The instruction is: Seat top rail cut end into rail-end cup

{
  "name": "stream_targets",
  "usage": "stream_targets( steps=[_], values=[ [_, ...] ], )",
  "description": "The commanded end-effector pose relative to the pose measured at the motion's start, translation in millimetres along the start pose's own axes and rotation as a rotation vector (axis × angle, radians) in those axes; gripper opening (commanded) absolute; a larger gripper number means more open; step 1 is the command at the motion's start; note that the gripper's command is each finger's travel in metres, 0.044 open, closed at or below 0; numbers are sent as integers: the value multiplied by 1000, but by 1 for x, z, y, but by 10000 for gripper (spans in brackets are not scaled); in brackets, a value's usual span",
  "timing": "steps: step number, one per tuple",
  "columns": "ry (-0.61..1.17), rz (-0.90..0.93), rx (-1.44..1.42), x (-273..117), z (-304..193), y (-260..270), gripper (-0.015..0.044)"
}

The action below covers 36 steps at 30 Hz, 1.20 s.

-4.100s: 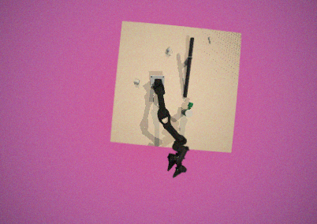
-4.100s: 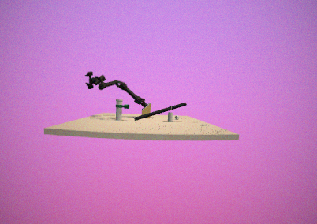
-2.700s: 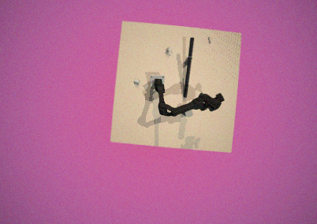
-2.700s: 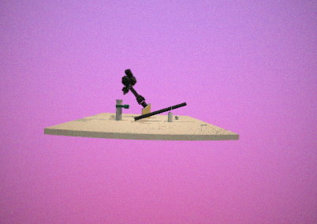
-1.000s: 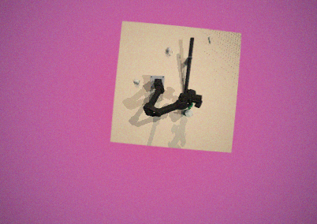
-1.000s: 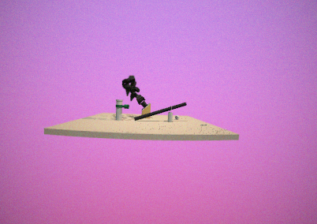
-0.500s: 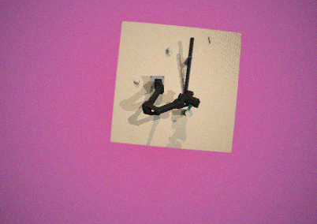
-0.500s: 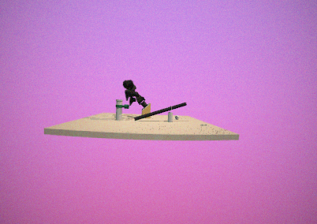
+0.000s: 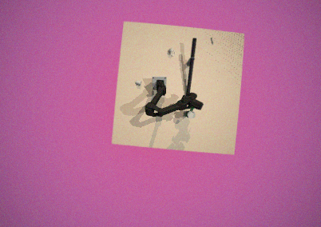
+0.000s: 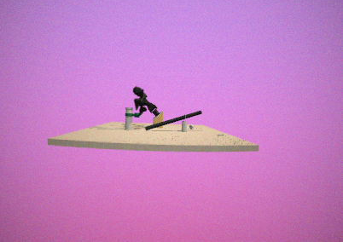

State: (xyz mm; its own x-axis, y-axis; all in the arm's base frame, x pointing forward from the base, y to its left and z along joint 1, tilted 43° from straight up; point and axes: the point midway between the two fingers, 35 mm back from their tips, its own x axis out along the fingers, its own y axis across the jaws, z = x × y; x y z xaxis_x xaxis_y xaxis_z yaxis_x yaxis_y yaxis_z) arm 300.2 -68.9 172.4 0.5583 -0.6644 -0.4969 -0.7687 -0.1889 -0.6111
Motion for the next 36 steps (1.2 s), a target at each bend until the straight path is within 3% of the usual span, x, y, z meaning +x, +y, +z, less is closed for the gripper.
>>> stream_targets(
  steps=[1, 30, 36],
  values=[
    [-5, 7, -9, 7, 3, 2, 440],
    [1, 0, -11, 52, 0, 4, 440],
    [1, 0, -11, 52, 0, 4, 282]
  ],
)
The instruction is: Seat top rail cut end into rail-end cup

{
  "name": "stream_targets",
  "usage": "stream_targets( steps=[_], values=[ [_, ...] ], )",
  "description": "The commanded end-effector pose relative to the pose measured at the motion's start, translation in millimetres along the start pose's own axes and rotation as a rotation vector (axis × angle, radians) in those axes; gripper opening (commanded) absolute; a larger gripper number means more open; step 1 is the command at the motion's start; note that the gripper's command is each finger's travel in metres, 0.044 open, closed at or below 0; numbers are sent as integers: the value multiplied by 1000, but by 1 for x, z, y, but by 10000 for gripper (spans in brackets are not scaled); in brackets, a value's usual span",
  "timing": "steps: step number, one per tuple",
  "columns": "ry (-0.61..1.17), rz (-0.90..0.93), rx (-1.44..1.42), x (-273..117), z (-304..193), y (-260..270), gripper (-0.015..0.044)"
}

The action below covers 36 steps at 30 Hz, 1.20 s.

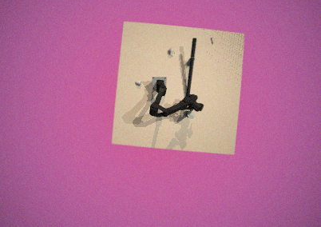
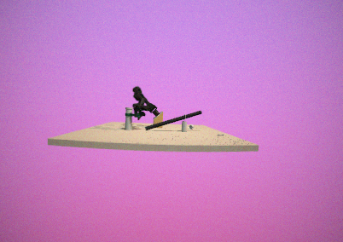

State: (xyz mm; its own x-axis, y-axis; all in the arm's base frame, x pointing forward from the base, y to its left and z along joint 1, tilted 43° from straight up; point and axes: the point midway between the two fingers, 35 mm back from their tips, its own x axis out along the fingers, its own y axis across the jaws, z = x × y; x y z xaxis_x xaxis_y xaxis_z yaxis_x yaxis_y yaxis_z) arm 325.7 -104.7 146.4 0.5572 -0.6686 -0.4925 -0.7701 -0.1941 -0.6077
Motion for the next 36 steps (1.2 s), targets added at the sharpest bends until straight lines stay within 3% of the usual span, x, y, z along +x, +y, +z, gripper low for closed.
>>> stream_targets(
  steps=[1, 6, 9, 13, 36],
  values=[
    [-5, 1, -5, 1, 1, 1, 256],
    [-5, 1, -5, 1, 1, 1, 125],
    [-5, 1, -5, 1, 1, 1, 105],
    [-23, 1, -36, -1, 1, 4, 0],
    [-117, 1, -201, -9, -1, 19, 0]
  ],
)
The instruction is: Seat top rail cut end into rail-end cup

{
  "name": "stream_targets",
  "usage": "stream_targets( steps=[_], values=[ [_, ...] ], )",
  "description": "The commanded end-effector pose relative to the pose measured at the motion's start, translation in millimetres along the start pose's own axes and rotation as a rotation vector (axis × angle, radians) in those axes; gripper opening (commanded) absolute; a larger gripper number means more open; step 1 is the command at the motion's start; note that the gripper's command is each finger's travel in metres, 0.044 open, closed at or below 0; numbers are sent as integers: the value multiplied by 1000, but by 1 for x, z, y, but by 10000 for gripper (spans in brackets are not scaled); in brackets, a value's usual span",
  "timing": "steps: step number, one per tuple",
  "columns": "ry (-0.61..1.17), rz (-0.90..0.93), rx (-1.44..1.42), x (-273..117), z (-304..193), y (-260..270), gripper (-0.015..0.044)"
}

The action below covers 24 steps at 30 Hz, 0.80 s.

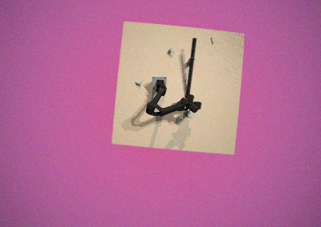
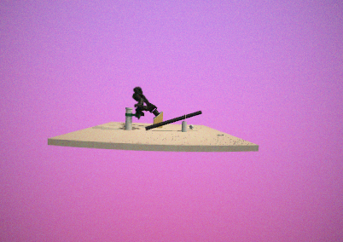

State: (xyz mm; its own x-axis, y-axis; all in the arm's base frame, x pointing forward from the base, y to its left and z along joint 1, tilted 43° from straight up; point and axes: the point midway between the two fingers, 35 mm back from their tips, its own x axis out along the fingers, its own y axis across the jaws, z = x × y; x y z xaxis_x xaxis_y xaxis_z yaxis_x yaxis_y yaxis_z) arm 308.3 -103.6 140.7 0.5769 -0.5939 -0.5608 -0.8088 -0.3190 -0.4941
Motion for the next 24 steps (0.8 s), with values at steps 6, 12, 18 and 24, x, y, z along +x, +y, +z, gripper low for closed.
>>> stream_targets(
  steps=[6, 12, 18, 24],
  values=[
    [-39, -1, -71, -4, 0, 6, 0],
    [-64, -1, -115, -6, 0, 10, 0],
    [-84, -1, -150, -8, -1, 13, 0],
    [-78, 0, -139, -7, -1, 13, 0]
  ],
)
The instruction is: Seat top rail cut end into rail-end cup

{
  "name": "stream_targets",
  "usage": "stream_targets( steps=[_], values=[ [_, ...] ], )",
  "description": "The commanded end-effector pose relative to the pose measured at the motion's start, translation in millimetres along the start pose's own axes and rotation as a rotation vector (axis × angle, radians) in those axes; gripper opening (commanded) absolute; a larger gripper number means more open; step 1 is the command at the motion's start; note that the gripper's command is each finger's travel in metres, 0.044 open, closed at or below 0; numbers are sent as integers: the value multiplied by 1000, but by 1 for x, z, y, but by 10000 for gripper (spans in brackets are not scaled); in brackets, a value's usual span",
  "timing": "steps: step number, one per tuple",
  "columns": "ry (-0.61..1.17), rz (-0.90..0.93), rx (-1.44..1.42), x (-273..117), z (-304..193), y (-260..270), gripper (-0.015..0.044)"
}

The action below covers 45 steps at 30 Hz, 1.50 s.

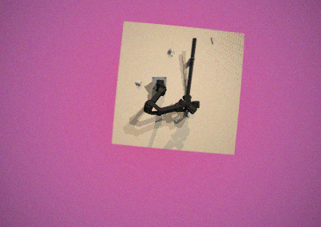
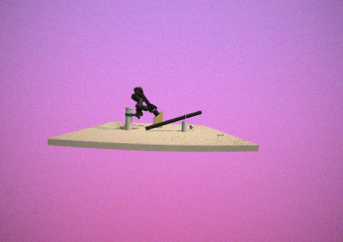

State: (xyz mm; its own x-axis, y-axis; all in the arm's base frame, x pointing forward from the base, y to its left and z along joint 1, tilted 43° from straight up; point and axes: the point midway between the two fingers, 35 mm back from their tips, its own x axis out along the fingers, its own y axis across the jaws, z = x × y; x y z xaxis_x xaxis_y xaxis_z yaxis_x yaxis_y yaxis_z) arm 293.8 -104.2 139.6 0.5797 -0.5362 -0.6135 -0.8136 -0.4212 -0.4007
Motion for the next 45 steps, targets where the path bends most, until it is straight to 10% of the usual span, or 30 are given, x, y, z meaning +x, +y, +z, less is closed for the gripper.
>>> stream_targets(
  steps=[1, 8, 25, 45],
  values=[
    [0, 0, 0, 0, 0, 0, 0],
    [0, 0, 0, 0, 0, 0, 0],
    [-6, 4, 2, -9, 12, -6, 440],
    [-36, 27, 284, -41, 63, -27, 440]
  ],
)
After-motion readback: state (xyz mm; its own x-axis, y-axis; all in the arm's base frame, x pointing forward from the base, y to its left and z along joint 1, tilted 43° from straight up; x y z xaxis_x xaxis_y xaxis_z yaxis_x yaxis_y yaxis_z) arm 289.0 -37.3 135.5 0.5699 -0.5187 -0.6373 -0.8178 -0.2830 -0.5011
